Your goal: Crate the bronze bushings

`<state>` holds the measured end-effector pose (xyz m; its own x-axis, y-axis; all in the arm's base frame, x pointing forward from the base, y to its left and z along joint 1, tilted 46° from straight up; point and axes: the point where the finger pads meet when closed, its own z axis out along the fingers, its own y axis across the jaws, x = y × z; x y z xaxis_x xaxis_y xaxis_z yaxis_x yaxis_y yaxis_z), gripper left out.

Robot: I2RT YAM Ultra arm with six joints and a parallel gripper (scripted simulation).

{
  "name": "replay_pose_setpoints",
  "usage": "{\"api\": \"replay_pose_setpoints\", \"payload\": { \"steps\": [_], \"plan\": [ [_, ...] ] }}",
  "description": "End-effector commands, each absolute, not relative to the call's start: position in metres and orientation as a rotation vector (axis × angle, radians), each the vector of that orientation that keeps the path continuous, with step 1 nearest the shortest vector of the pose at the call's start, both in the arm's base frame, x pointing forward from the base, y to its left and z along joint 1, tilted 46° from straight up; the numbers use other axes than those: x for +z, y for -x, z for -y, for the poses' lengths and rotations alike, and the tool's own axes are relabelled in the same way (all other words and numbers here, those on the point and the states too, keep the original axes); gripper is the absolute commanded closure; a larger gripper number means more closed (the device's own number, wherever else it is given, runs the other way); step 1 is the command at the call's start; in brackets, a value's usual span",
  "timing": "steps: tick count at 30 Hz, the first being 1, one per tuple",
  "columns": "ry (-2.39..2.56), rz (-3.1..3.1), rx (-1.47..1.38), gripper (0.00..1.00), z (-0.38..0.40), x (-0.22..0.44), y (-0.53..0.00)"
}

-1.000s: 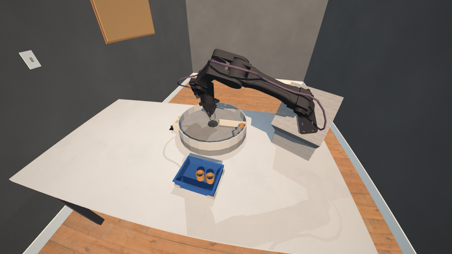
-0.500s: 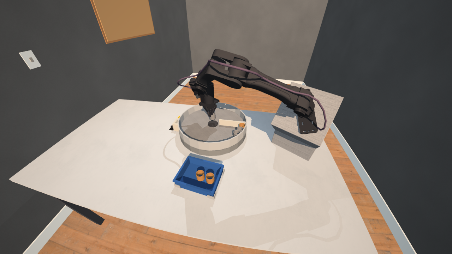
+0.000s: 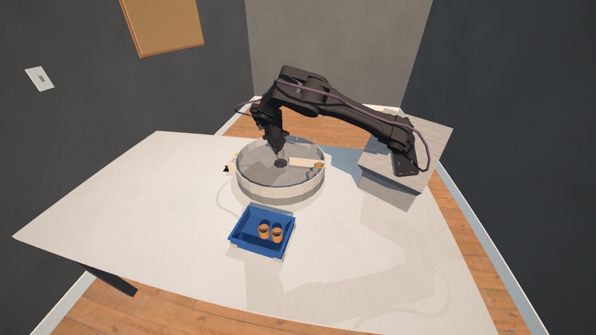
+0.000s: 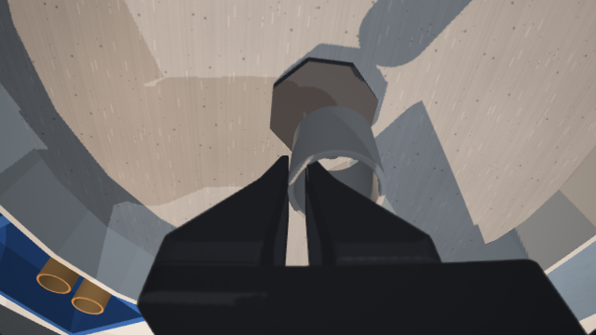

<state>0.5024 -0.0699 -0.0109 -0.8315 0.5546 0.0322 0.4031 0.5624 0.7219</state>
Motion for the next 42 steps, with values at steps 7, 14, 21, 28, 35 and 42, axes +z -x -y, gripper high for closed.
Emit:
{"api": "replay_pose_setpoints", "payload": {
  "steps": [7,14,21,28,35,42],
  "plan": [
    [-0.861,-2.586,1.108,1.00,0.074,-0.033,-0.504],
    [-0.856,-2.587,1.109,1.00,0.070,-0.035,-0.506],
    [-0.859,-2.591,1.113,1.00,0.069,-0.038,-0.505],
    [-0.857,-2.591,1.112,1.00,0.069,-0.038,-0.505],
    [-0.857,-2.591,1.112,1.00,0.069,-0.038,-0.505],
    [-0.857,-2.591,1.112,1.00,0.069,-0.038,-0.505]
  ]
}}
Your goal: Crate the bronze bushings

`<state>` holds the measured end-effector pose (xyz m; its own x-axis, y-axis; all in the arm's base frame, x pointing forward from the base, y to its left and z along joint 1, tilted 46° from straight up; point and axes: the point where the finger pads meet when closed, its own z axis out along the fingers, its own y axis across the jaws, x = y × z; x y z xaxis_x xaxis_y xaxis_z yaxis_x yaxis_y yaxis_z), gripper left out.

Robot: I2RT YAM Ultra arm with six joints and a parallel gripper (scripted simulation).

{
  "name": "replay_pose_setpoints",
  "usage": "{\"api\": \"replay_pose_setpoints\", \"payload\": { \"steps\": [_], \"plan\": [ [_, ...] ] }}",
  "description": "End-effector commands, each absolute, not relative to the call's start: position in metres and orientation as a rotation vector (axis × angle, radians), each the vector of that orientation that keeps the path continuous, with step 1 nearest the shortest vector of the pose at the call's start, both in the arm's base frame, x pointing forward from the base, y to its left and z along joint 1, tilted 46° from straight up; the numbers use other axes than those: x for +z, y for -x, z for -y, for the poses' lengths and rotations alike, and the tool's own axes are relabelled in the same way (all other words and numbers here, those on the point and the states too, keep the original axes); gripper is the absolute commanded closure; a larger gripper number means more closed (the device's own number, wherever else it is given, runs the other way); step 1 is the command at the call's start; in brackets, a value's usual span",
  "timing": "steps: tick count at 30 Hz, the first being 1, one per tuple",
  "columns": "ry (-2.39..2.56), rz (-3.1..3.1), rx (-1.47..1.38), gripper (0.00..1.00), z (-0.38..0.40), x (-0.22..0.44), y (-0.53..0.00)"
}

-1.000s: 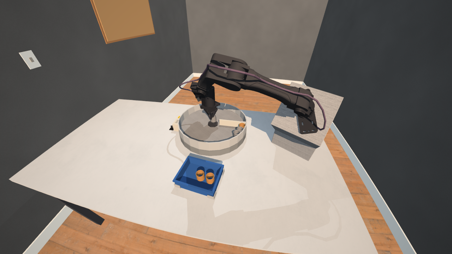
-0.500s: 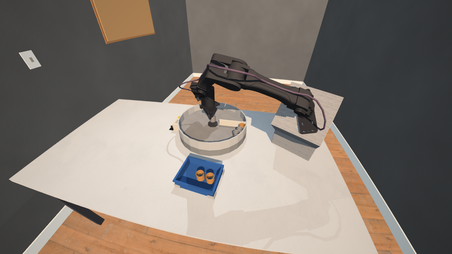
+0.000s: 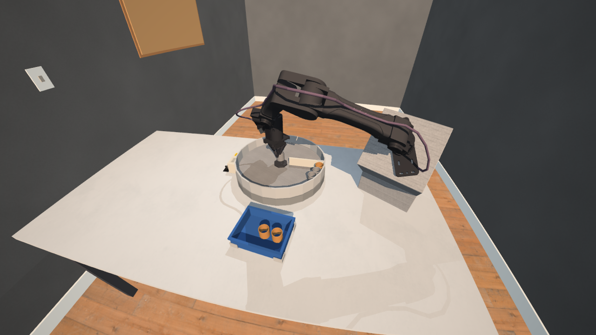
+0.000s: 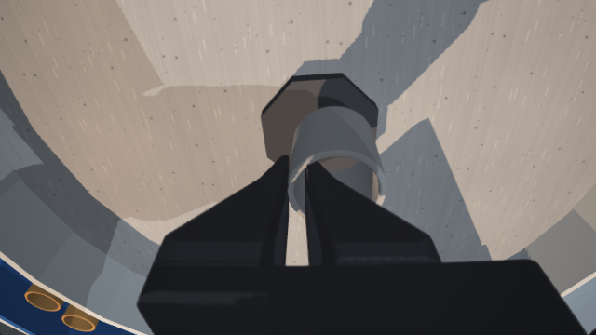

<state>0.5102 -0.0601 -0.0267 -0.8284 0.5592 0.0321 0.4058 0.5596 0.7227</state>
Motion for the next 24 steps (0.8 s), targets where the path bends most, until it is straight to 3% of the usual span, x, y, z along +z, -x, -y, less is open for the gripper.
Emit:
{"api": "replay_pose_setpoints", "payload": {
  "steps": [1,24],
  "plan": [
    [-0.857,-2.591,1.112,1.00,0.069,-0.038,-0.505],
    [-0.838,-2.567,1.099,1.00,0.063,-0.023,-0.510]
  ]
}}
